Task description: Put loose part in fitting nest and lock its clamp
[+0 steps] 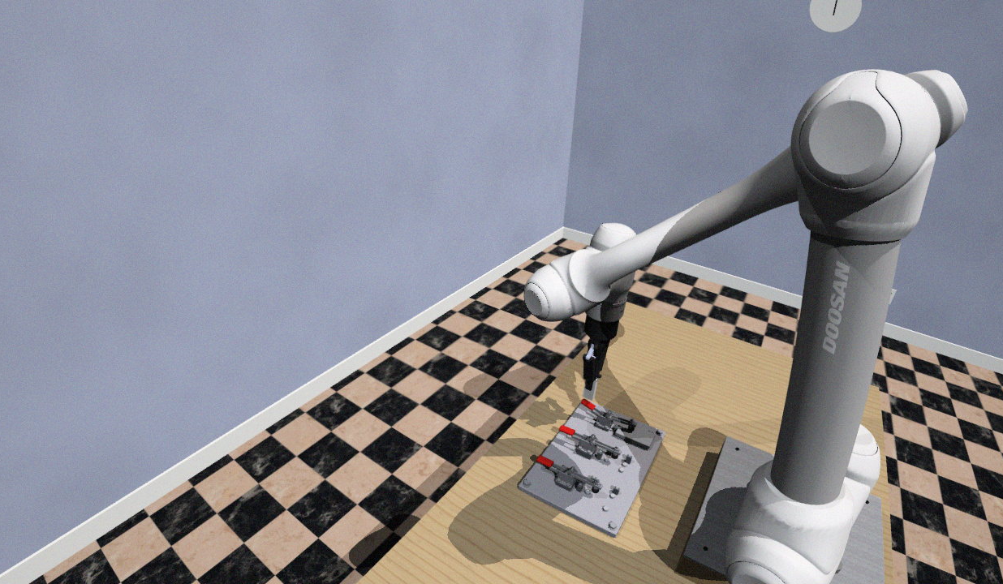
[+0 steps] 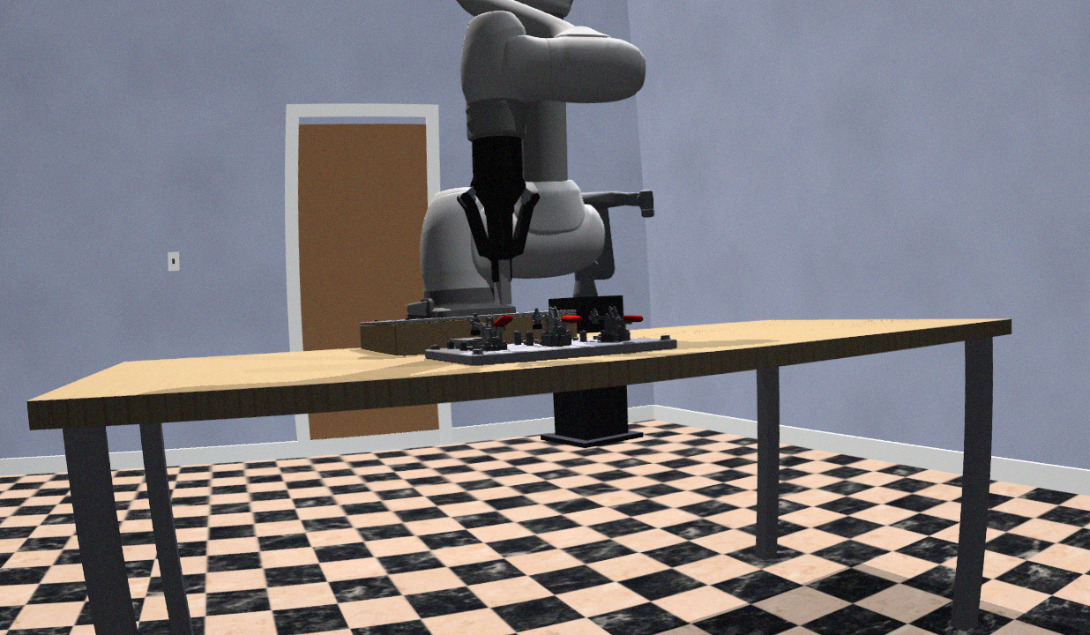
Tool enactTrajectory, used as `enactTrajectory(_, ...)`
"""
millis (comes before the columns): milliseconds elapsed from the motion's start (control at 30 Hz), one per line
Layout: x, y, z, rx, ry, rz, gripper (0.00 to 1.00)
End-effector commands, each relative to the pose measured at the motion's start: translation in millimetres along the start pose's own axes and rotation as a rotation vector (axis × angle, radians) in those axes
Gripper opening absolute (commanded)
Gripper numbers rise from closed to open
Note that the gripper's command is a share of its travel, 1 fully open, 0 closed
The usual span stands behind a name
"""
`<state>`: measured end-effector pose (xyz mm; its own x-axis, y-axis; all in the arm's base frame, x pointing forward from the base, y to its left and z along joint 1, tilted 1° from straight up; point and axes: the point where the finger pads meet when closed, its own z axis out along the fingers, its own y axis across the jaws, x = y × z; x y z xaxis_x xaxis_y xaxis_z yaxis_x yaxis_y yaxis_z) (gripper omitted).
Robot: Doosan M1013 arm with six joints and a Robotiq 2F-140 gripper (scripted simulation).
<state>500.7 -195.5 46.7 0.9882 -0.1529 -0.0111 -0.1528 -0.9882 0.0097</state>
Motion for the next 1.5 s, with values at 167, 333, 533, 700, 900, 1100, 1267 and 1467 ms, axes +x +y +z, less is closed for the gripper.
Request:
enactTrajectory(167,2,0,-3,0.003,0.001,0.002,0.10)
enactTrajectory(333,2,0,-3,0.003,0.001,0.002,0.10)
enactTrajectory(533,2,0,1,0.003,0.001,0.002,0.10)
enactTrajectory(700,3,-1,7,0.003,0.001,0.002,0.10)
enactTrajectory(900,3,-1,8,0.003,0.001,0.002,0.10)
enactTrajectory(1100,3,-1,8,0.003,0.001,0.002,0.10)
enactTrajectory(1267,3,-1,8,0.003,0.001,0.002,0.10)
enactTrajectory(1467,3,-1,8,0.003,0.001,0.002,0.10)
